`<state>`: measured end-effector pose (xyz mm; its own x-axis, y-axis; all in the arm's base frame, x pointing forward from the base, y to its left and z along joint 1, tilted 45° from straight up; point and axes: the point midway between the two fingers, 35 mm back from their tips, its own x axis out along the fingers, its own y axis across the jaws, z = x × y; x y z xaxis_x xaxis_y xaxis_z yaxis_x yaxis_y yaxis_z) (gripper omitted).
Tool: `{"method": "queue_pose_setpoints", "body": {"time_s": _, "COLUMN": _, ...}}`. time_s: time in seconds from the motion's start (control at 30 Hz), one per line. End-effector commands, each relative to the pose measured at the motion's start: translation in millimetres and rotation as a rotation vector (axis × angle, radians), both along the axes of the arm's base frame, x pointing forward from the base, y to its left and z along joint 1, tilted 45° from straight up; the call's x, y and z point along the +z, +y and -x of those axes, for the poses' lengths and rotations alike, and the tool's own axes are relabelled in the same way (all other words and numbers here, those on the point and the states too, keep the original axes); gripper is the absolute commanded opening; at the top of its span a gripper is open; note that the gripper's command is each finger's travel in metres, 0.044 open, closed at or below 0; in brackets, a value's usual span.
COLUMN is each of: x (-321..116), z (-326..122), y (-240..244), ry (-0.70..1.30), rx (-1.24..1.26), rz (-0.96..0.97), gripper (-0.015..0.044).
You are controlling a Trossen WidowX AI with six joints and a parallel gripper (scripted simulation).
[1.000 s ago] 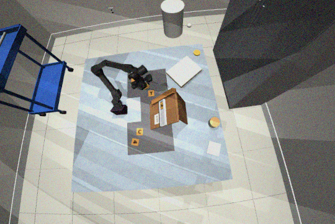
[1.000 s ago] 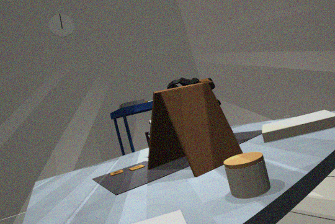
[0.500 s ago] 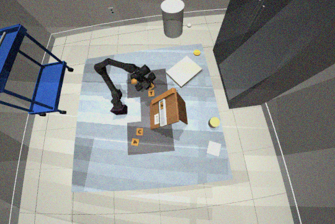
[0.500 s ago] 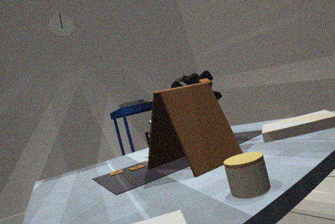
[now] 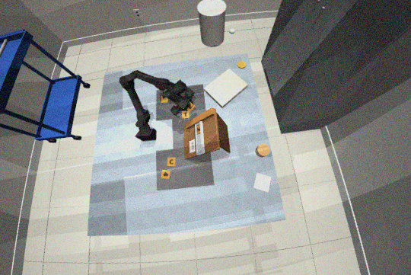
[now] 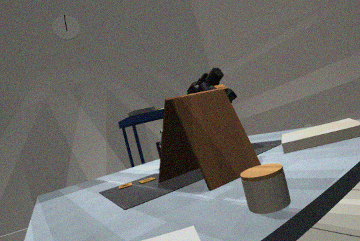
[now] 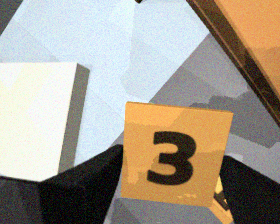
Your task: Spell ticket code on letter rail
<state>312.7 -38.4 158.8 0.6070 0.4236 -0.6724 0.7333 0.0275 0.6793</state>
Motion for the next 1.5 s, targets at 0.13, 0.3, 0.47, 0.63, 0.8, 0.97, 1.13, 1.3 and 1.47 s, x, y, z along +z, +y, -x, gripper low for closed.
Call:
{"method": "queue_pose_setpoints", "body": {"time_s": 0.13, "x": -0.8, "z": -12.6, "y": -40.1, "ry": -0.094, "rx": 0.041, "rz": 0.14, "gripper": 0.0}}
{"method": "queue_pose_setpoints", "body": {"time_s": 0.3, "x": 3.7, "z": -13.3, "y": -73.4, "ry": -0.141, "rx": -0.01, "rz": 0.212, "gripper": 0.0}}
{"method": "queue_pose_setpoints", "body": {"time_s": 0.47, "x": 4.5, "z": -12.5, "y": -102.0, "ry": -0.17, "rx": -0.045, "rz": 0.267, "gripper": 0.0}}
{"method": "queue_pose_setpoints", "body": {"time_s": 0.63, "x": -8.0, "z": -16.3, "y": -118.5, "ry": -0.178, "rx": -0.002, "rz": 0.296, "gripper": 0.0}}
{"method": "queue_pose_setpoints", "body": {"time_s": 0.8, "x": -22.9, "z": -18.9, "y": -136.6, "ry": -0.19, "rx": 0.043, "rz": 0.326, "gripper": 0.0}}
{"method": "queue_pose_setpoints", "body": {"time_s": 0.97, "x": -38.6, "z": -20.2, "y": -155.2, "ry": -0.206, "rx": 0.085, "rz": 0.35, "gripper": 0.0}}
{"method": "queue_pose_setpoints", "body": {"time_s": 1.13, "x": -55.4, "z": -19.9, "y": -173.6, "ry": -0.226, "rx": 0.123, "rz": 0.372, "gripper": 0.0}}
{"method": "queue_pose_setpoints", "body": {"time_s": 1.3, "x": -72.6, "z": -18.5, "y": -191.7, "ry": -0.253, "rx": 0.16, "rz": 0.394, "gripper": 0.0}}
{"method": "queue_pose_setpoints", "body": {"time_s": 1.47, "x": -90.8, "z": -15.6, "y": -209.2, "ry": -0.283, "rx": 0.194, "rz": 0.417, "gripper": 0.0}}
